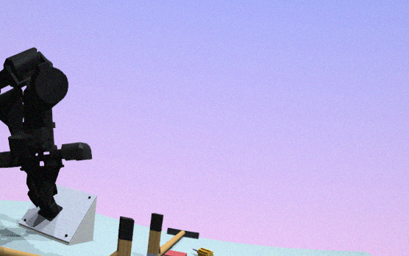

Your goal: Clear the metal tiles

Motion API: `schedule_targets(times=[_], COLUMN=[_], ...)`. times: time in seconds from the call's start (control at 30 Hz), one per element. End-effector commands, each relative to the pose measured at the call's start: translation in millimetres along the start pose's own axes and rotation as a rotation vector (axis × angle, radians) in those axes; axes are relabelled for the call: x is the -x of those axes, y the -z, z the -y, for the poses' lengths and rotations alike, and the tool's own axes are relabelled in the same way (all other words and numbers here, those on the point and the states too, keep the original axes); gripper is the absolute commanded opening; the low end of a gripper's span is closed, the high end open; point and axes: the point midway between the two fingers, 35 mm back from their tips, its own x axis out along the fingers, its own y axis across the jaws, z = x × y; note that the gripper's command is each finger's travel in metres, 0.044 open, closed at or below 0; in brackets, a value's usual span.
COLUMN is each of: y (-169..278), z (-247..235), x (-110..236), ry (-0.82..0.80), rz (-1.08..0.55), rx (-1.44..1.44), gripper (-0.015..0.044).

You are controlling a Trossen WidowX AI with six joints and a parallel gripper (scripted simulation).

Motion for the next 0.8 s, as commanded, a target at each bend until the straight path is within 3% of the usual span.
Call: schedule_targets(times=[0.0,0.77], y=[7,38], z=[-5,-34], x=[-5,-15], ry=[0.018,0.066], rz=[-0.013,-0.038], rx=[0.031,0.196], gripper=[0.0000,0.0000])
